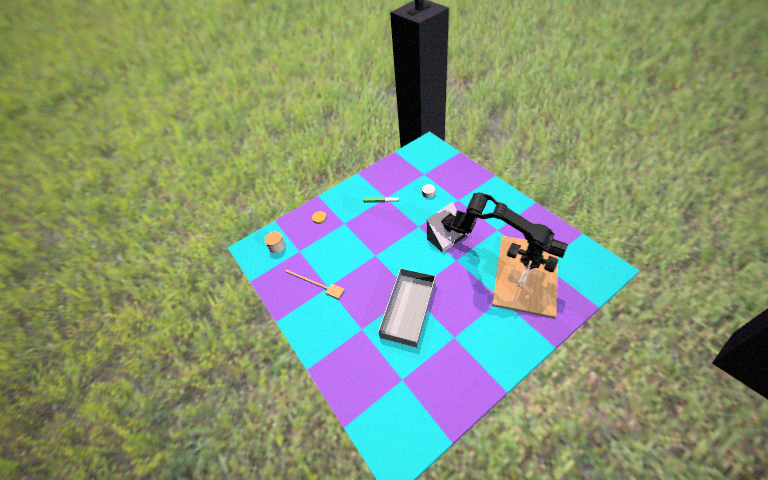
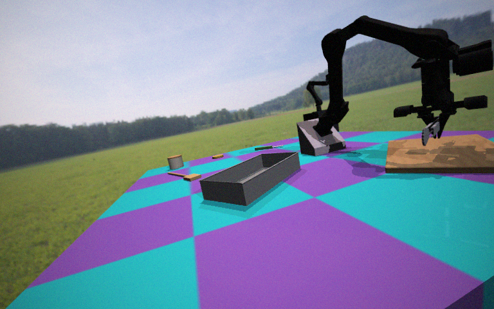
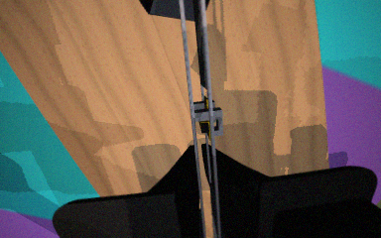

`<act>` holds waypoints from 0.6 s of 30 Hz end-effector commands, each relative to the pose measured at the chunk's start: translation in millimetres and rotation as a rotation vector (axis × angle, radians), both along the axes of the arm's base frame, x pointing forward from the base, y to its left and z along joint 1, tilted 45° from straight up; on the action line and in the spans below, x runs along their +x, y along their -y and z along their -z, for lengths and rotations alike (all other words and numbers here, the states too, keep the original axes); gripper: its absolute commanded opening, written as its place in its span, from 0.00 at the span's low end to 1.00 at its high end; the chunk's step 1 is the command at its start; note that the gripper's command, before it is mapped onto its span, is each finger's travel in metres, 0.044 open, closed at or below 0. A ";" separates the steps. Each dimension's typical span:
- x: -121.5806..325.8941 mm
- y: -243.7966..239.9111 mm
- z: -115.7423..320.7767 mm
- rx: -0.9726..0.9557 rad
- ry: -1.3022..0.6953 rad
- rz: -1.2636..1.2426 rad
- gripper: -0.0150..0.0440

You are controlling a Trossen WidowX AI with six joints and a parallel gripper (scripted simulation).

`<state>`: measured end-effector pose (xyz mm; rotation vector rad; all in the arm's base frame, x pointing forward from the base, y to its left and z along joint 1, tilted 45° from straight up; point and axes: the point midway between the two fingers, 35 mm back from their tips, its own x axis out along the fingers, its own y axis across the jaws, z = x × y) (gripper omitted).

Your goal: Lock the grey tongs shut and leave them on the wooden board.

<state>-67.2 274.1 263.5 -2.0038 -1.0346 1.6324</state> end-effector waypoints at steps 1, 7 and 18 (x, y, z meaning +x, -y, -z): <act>0.0 0.1 0.0 0.000 0.000 0.000 0.18; 0.0 0.1 0.0 0.000 0.000 0.000 0.44; 0.0 0.1 0.0 0.000 0.000 0.000 0.93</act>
